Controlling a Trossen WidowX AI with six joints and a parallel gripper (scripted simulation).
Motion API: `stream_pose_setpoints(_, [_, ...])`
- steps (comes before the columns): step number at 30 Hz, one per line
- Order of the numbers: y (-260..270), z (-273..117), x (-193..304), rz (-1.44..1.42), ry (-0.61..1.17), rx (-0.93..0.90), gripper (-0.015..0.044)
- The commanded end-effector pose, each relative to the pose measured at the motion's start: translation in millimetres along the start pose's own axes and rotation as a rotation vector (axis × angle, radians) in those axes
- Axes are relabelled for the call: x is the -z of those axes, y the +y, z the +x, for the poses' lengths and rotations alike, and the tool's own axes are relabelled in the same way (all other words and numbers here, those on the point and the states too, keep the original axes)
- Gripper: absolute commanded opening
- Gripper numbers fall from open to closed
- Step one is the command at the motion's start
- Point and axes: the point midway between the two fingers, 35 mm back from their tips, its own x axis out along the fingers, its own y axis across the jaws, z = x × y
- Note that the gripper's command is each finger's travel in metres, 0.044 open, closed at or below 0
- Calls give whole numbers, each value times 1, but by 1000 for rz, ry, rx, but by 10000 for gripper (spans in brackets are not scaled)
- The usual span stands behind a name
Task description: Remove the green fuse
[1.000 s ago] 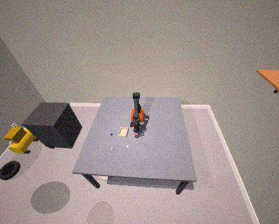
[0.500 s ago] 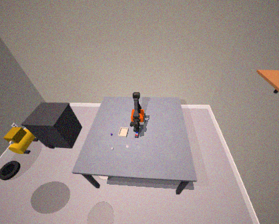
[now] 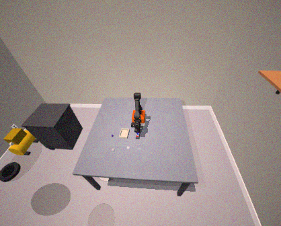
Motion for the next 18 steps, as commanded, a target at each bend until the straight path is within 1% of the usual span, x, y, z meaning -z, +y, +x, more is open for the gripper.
stream_pose_setpoints(1, [3,-5,0,-3,-2,-12,0])
stream_pose_setpoints(18, [2,-14,0,-4,-3,-12,0])
